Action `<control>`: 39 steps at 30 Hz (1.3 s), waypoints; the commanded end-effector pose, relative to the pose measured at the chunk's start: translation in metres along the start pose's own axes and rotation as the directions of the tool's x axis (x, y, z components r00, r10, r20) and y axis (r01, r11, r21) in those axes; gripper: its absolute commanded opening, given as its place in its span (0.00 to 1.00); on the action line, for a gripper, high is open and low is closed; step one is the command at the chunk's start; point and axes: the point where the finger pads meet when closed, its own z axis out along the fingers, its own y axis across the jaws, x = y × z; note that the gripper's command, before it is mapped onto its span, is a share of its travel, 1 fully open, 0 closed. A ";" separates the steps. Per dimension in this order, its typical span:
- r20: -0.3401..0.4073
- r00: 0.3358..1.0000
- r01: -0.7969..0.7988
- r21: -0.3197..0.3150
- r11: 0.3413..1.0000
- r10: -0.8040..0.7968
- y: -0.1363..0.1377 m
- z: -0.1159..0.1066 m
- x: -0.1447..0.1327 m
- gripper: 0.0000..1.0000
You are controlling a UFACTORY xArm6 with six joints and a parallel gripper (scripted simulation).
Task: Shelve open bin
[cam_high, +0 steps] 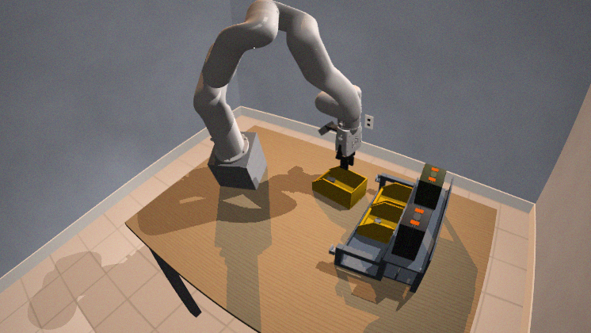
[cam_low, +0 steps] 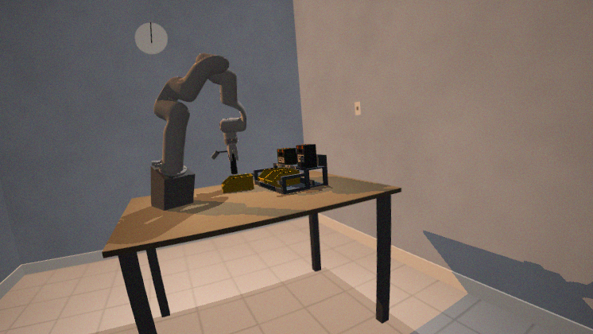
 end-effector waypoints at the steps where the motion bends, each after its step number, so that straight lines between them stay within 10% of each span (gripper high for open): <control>1: 0.002 1.000 -0.001 -0.003 1.000 0.001 0.001 -0.001 -0.001 0.28; 39: 0.002 1.000 -0.001 -0.003 1.000 0.001 0.001 -0.003 -0.001 0.28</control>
